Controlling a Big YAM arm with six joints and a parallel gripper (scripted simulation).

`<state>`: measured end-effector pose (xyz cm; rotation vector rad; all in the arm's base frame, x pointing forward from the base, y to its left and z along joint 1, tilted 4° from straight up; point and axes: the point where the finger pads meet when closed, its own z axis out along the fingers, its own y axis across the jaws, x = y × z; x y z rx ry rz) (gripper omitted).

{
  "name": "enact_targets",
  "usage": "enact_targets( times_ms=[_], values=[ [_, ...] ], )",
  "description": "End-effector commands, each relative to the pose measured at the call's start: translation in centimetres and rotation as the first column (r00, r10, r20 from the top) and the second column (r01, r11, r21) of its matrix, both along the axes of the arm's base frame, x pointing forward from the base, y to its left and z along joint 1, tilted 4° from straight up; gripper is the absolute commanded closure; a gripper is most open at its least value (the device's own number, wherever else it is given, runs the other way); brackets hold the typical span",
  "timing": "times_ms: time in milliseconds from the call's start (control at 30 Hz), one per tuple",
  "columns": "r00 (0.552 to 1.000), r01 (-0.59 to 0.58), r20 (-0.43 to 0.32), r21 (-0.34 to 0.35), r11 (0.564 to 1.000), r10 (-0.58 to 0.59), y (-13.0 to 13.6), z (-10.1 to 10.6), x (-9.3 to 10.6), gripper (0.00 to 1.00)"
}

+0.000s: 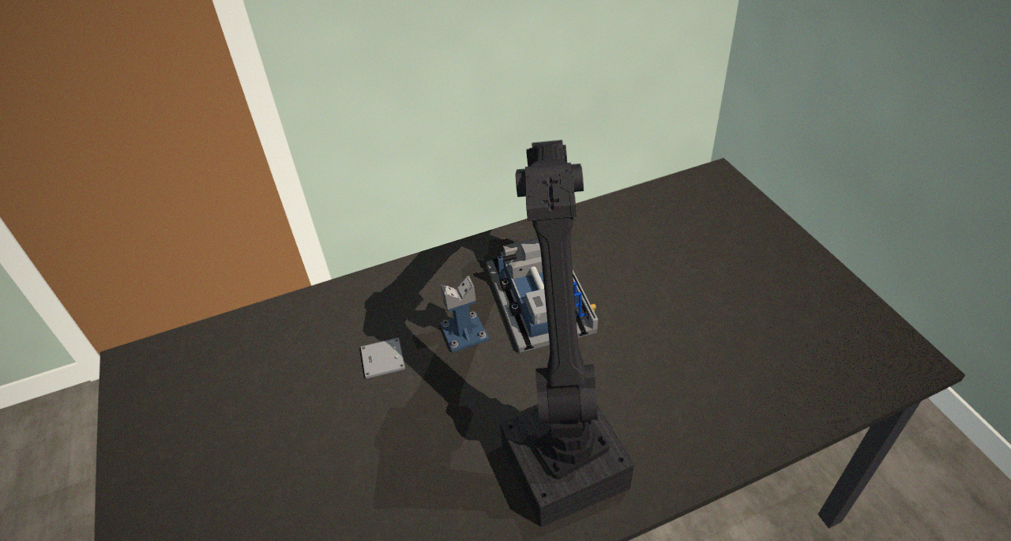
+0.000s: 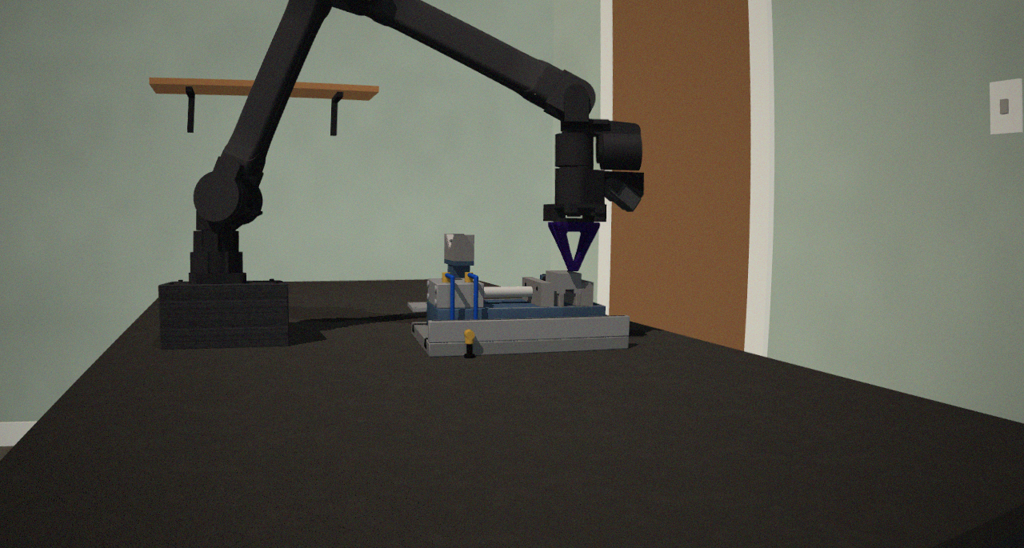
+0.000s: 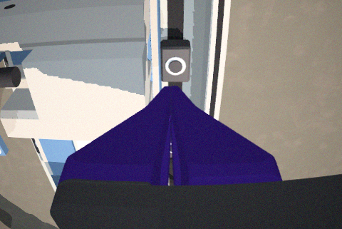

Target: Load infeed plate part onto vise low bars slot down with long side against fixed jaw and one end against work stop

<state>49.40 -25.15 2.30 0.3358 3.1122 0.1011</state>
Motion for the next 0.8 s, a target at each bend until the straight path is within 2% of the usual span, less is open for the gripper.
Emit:
enact_targets(
  times_ms=[0, 767],
  values=[
    [1.000, -0.004, 0.002, 0.000, 1.000, 0.004, 0.38, -0.83, 0.87, 1.00],
    [1.000, -0.004, -0.004, 0.003, 1.000, 0.004, 0.51, -1.42, 0.69, 1.00]
  ],
)
